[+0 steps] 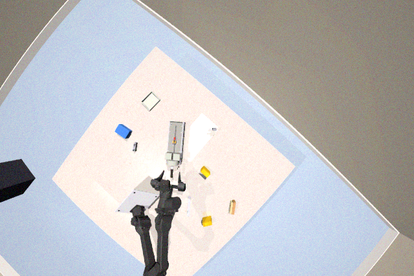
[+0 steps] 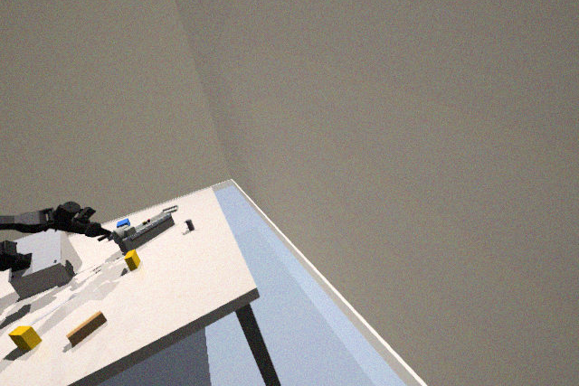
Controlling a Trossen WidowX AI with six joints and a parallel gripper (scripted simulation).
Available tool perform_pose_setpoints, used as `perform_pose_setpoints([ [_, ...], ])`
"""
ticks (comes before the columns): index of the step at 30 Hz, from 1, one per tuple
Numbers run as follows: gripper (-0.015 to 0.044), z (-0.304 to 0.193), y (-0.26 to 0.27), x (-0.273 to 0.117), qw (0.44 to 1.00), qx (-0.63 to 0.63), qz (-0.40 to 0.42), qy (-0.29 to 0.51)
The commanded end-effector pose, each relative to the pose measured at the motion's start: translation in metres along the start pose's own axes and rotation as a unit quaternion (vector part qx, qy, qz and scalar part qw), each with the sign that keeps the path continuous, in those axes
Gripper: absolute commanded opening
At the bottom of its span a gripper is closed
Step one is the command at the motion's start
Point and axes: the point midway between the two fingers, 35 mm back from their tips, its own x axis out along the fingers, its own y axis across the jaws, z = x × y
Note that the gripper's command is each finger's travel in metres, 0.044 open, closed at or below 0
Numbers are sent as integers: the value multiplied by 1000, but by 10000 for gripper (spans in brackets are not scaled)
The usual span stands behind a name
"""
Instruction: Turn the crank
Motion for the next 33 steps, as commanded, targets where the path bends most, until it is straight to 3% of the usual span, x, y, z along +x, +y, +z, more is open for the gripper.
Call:
perform_pose_setpoints([
  [1, 440, -6, 3, 6, 1000, -3, 5, 3],
  [24, 440, -31, 4, 28, 1000, -4, 4, 3],
  [33, 204, -31, 4, 28, 1000, -4, 4, 3],
])
